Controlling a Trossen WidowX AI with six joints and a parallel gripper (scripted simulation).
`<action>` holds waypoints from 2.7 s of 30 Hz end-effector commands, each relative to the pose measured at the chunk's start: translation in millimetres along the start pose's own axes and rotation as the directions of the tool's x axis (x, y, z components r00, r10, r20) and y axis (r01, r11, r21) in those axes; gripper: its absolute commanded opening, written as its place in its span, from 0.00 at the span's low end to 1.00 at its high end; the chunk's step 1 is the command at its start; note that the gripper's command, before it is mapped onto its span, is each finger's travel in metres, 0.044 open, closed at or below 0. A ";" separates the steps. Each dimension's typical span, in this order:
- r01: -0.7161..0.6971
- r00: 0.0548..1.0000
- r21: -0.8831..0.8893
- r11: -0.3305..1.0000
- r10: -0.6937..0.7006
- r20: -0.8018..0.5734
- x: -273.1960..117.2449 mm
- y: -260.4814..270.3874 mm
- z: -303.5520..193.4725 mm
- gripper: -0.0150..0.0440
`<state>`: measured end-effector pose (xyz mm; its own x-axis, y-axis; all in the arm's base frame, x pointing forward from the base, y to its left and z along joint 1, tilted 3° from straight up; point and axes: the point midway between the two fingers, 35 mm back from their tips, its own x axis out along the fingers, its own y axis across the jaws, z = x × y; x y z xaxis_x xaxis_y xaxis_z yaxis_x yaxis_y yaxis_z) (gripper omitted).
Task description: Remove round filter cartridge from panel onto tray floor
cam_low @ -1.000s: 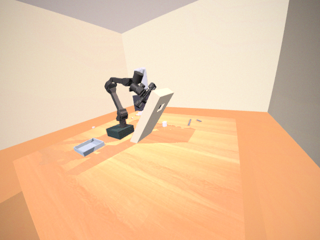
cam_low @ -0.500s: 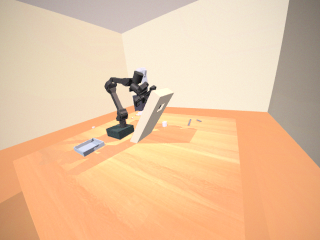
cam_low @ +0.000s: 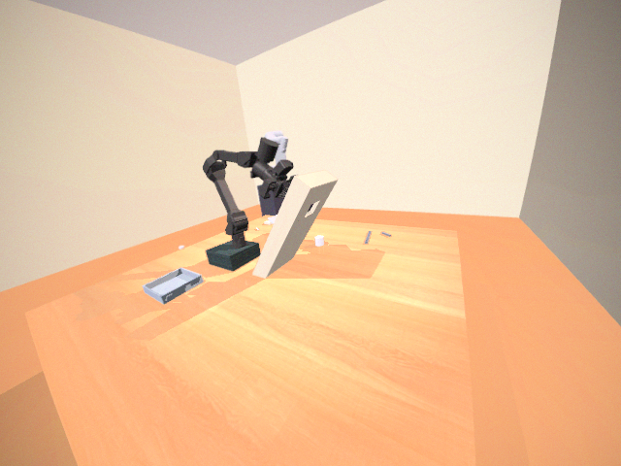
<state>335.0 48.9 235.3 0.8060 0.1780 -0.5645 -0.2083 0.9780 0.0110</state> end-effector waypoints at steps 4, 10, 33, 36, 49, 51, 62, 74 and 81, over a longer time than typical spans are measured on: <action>0.000 1.000 -0.248 0.969 -0.001 -0.002 9.0 -0.2 0.4 0.25; 0.000 1.000 -0.444 0.896 -0.001 -0.002 9.4 -0.2 0.3 0.25; -0.001 1.000 -0.581 0.814 -0.001 -0.002 11.1 -0.3 0.3 0.25; -0.001 1.000 -0.581 0.814 -0.001 -0.002 11.1 -0.3 0.3 0.25; -0.001 1.000 -0.581 0.814 -0.001 -0.002 11.1 -0.3 0.3 0.25; -0.001 1.000 -0.581 0.814 -0.001 -0.002 11.1 -0.3 0.3 0.25; -0.001 1.000 -0.581 0.814 -0.001 -0.002 11.1 -0.3 0.3 0.25; -0.001 1.000 -0.581 0.814 -0.001 -0.002 11.1 -0.3 0.3 0.25; -0.001 1.000 -0.581 0.814 -0.001 -0.002 11.1 -0.3 0.3 0.25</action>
<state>335.3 49.9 234.7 0.8053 0.1806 -0.5647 -0.4957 0.7275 -0.4743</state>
